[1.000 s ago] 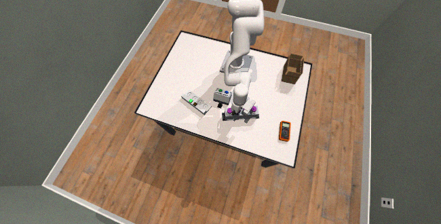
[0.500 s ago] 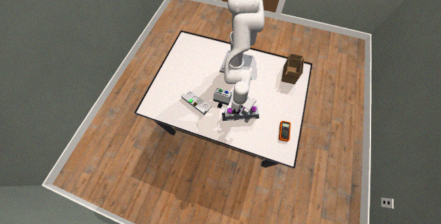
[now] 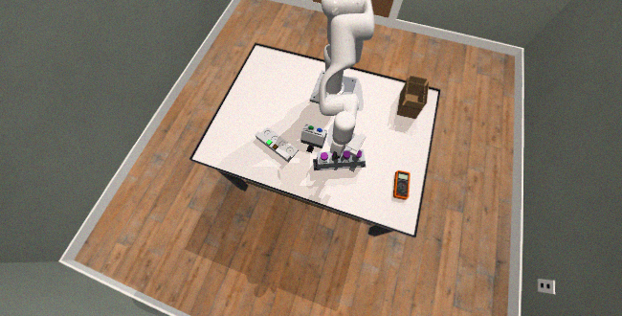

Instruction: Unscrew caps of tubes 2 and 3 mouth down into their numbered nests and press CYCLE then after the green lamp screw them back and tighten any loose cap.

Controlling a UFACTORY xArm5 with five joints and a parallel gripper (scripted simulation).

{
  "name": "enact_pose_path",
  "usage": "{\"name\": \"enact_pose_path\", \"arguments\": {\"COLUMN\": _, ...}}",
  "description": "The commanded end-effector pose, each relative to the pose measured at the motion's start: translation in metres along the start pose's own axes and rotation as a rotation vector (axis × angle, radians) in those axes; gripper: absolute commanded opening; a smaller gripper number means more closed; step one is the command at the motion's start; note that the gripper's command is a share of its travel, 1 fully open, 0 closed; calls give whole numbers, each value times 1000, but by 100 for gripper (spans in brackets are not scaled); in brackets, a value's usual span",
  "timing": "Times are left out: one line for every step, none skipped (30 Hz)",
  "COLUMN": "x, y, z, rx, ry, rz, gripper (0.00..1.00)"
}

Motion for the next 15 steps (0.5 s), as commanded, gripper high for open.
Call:
{"name": "enact_pose_path", "arguments": {"x": 2, "y": -20, "z": -8, "rx": 200, "ry": 8, "rz": -6, "gripper": 46}}
{"name": "enact_pose_path", "arguments": {"x": 2, "y": -28, "z": -12, "rx": 304, "ry": 8, "rz": -7, "gripper": 46}}
{"name": "enact_pose_path", "arguments": {"x": 2, "y": -35, "z": -16, "rx": 360, "ry": 7, "rz": -6, "gripper": 46}}
{"name": "enact_pose_path", "arguments": {"x": 2, "y": -38, "z": -17, "rx": 396, "ry": 7, "rz": -6, "gripper": 46}}
{"name": "enact_pose_path", "arguments": {"x": 2, "y": -41, "z": -19, "rx": 434, "ry": 7, "rz": -6, "gripper": 46}}
{"name": "enact_pose_path", "arguments": {"x": 2, "y": -45, "z": -21, "rx": 475, "ry": 7, "rz": -7, "gripper": 46}}
{"name": "enact_pose_path", "arguments": {"x": 2, "y": -49, "z": -23, "rx": 519, "ry": 7, "rz": -7, "gripper": 46}}
{"name": "enact_pose_path", "arguments": {"x": 2, "y": -53, "z": -25, "rx": 562, "ry": 6, "rz": -7, "gripper": 46}}
{"name": "enact_pose_path", "arguments": {"x": 2, "y": -56, "z": -27, "rx": 605, "ry": 6, "rz": -7, "gripper": 46}}
{"name": "enact_pose_path", "arguments": {"x": 2, "y": -60, "z": -29, "rx": 649, "ry": 6, "rz": -7, "gripper": 46}}
{"name": "enact_pose_path", "arguments": {"x": 2, "y": -64, "z": -31, "rx": 692, "ry": 6, "rz": -7, "gripper": 46}}
{"name": "enact_pose_path", "arguments": {"x": 2, "y": -68, "z": -33, "rx": 735, "ry": 6, "rz": -7, "gripper": 46}}
{"name": "enact_pose_path", "arguments": {"x": 2, "y": -73, "z": -35, "rx": 778, "ry": 6, "rz": -7, "gripper": 46}}
{"name": "enact_pose_path", "arguments": {"x": 2, "y": -81, "z": -39, "rx": 816, "ry": 6, "rz": -8, "gripper": 46}}
{"name": "enact_pose_path", "arguments": {"x": 2, "y": -82, "z": -40, "rx": 816, "ry": 6, "rz": -8, "gripper": 46}}
Point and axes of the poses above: the point where the finger pads meet when closed, its own x axis back along the fingers, its own z axis across the jaws, y = z × x, the point moved 1 cm from there along x, back along the fingers, and after that the axes turned 6 degrees about x, right-handed, at the moved point
